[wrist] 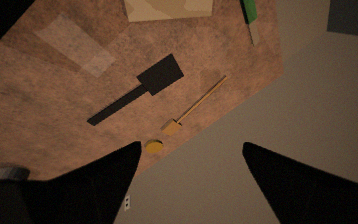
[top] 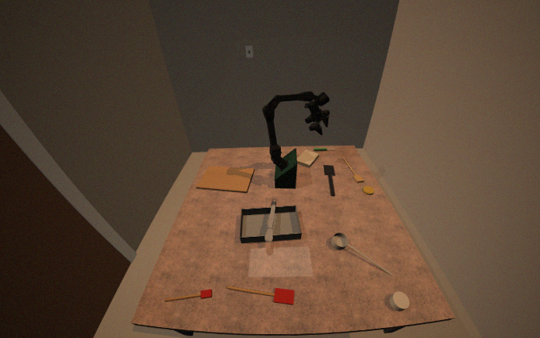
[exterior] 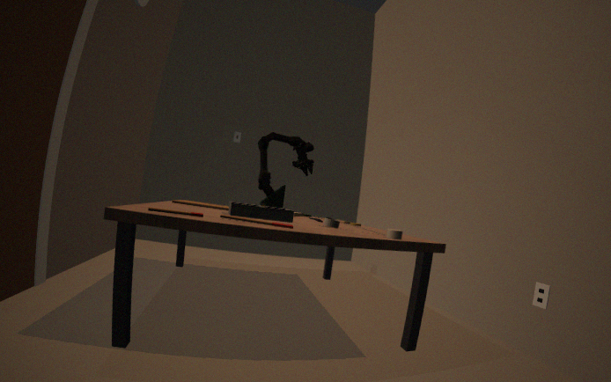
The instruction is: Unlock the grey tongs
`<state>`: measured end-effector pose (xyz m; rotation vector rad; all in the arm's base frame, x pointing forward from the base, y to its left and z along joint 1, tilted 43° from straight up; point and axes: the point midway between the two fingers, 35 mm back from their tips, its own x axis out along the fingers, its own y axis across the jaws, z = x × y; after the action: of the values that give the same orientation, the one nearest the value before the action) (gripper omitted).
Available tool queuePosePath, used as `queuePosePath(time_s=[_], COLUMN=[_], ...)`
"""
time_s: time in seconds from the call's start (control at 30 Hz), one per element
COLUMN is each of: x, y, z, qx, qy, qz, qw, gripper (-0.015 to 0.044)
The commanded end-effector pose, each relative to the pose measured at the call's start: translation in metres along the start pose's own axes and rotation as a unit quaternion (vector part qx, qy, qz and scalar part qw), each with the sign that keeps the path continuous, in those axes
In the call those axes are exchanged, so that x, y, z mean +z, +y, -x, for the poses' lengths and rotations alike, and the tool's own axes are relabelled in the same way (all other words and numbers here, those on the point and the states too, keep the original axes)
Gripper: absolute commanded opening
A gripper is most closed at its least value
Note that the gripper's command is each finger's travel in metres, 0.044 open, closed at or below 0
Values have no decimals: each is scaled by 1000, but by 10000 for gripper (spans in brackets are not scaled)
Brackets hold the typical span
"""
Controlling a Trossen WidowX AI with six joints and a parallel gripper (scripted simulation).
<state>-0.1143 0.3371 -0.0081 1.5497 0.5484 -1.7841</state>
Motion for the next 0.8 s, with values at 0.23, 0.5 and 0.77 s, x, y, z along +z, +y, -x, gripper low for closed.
queuePosePath(time_s=[0.23, 0.5, 0.77], x=[-51, -132, -173], y=[42, 150, 288], z=[12, 27, 31], qx=[-17, -46, -65], qy=[7, 19, 10], qz=[-174, -500, -790], qw=[985, 864, 609], gripper=[260, 260, 260])
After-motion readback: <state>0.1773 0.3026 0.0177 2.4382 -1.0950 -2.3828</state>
